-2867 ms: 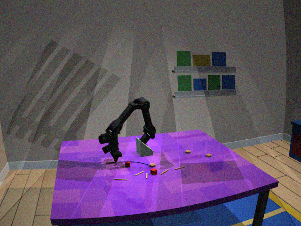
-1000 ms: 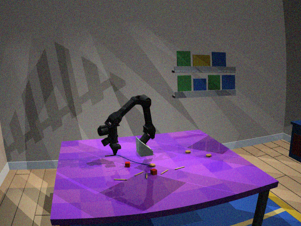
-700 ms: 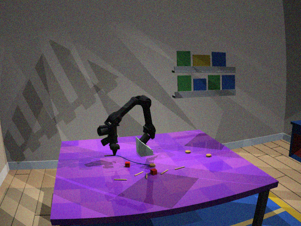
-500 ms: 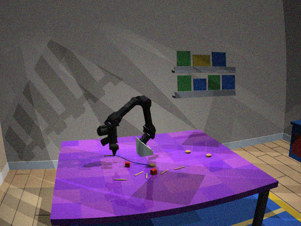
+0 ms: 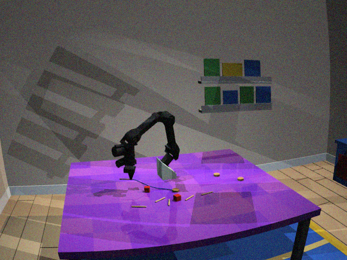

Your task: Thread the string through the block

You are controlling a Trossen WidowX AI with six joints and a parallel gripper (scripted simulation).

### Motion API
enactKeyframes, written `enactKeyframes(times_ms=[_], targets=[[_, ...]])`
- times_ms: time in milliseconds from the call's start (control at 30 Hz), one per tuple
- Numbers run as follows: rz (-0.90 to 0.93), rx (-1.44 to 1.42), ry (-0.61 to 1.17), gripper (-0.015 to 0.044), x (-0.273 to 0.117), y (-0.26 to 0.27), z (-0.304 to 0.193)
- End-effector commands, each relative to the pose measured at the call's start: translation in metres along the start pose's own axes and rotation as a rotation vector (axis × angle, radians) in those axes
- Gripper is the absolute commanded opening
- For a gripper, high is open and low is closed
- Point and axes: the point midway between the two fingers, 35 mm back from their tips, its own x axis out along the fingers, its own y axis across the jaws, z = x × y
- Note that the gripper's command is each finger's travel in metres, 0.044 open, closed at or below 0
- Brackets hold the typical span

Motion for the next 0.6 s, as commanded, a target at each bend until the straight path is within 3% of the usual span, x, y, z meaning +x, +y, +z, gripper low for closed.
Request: enactKeyframes(times_ms=[0, 567], targets=[[0.0, 0.042, 0.001, 0.0, 0.0, 0.006, -0.001], [0.004, 0.208, -0.001, 0.0, -0.004, 0.028, -0.002]])
